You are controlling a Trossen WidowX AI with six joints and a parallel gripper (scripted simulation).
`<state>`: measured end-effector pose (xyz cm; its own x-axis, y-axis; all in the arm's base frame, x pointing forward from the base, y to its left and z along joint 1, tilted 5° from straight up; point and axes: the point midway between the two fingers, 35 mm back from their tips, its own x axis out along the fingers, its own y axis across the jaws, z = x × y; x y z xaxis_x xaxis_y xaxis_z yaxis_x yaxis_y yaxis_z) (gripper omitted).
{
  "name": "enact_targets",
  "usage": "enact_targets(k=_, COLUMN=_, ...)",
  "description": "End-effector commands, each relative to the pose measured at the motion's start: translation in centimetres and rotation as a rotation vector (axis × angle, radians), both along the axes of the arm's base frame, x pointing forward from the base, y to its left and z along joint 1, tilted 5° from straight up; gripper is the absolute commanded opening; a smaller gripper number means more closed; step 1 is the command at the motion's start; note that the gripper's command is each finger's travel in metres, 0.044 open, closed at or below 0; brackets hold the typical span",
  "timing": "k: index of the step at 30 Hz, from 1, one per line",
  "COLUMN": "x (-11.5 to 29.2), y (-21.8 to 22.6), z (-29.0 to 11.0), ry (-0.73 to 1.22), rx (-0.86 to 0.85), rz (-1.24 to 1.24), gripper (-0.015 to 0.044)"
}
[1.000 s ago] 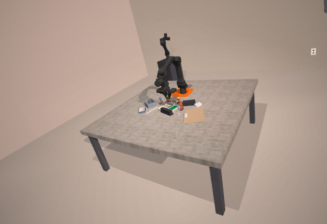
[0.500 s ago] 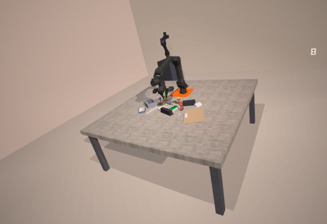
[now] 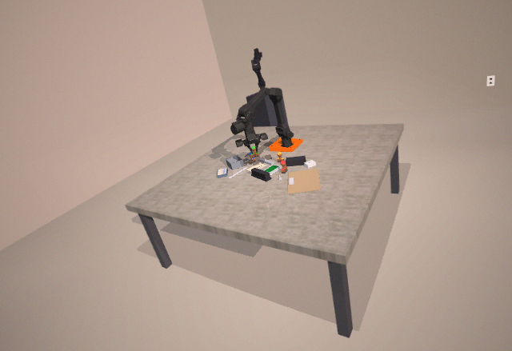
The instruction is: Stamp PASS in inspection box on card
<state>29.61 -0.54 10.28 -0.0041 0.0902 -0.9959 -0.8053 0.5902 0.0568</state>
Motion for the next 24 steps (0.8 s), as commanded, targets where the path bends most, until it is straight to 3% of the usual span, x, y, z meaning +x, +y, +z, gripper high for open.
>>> enact_targets(k=1, x=-0.5, y=-1.0, z=-0.2, ry=-0.001, rx=-0.003, rz=0.097, gripper=0.0000)
enact_targets(k=24, x=-0.4, y=-1.1, z=-1.4, ry=-0.002, rx=0.000, rz=0.114, gripper=0.0000)
